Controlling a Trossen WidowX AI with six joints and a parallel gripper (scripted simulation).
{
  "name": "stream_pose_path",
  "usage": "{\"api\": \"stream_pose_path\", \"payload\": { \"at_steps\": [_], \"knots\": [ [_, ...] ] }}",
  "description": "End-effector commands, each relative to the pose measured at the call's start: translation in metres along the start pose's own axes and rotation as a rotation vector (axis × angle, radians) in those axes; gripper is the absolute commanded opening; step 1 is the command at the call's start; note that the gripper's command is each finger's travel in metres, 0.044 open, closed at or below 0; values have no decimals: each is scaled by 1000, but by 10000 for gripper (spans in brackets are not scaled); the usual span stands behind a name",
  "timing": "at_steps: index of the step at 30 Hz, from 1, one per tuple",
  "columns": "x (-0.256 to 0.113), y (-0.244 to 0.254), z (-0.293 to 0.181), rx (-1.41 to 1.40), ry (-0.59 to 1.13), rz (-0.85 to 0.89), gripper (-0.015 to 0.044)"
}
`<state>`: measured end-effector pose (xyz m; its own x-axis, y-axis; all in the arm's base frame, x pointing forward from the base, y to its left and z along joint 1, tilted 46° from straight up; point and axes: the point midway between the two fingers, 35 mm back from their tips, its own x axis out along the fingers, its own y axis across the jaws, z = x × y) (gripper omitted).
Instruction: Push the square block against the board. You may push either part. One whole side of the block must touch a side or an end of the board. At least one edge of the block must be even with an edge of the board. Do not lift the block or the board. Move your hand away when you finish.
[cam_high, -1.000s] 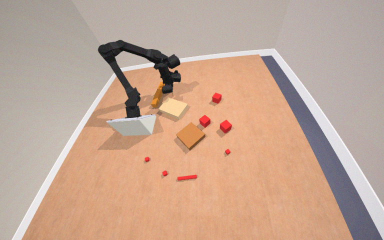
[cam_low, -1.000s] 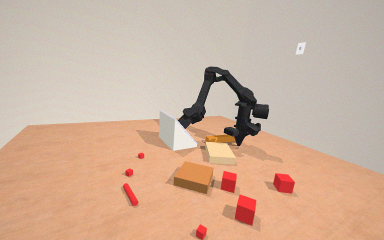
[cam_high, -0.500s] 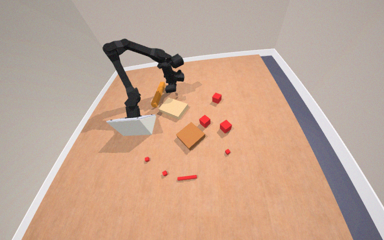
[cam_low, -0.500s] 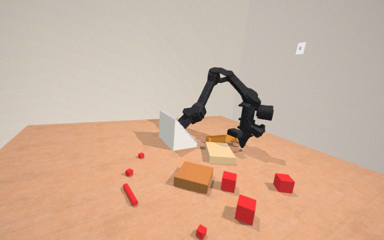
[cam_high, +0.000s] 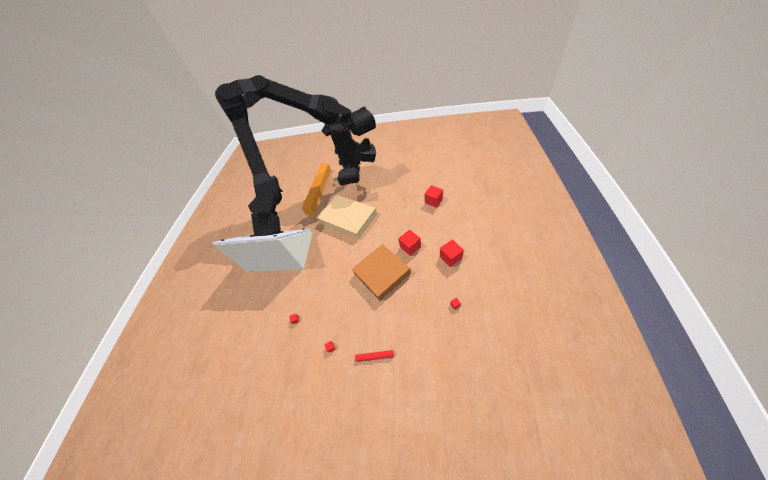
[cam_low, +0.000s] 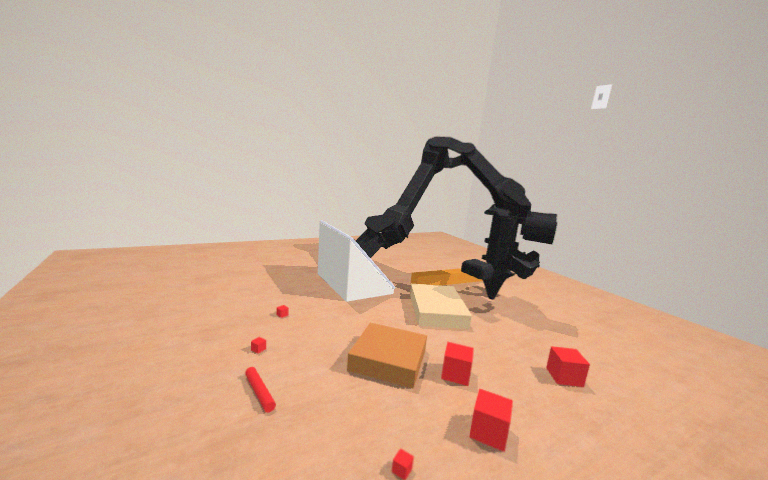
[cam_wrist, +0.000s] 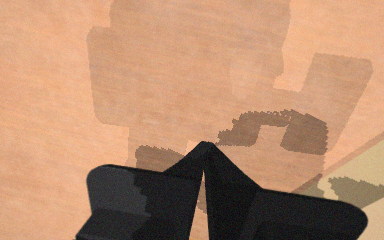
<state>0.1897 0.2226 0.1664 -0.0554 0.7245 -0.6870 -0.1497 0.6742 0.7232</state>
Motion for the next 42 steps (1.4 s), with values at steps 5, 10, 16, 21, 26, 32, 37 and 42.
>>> {"api": "stream_pose_path", "payload": {
  "at_steps": [5, 10, 16, 21, 26, 32, 37, 42],
  "knots": [
    [-53, 0, -1, 1, 4, 3, 0],
    [-51, -1, 1, 9, -13, 0, 0],
    [-54, -22, -19, 140, -10, -16, 0],
    [-56, -42, -44, 297, -4, -19, 0],
    [-55, -61, -70, 465, 4, -13, 0],
    [-53, -72, -88, 580, 10, -5, 0],
    [-41, -73, -87, 579, 9, -12, 0],
    [-3, -72, -88, 579, 7, -6, 0]
  ]
}}
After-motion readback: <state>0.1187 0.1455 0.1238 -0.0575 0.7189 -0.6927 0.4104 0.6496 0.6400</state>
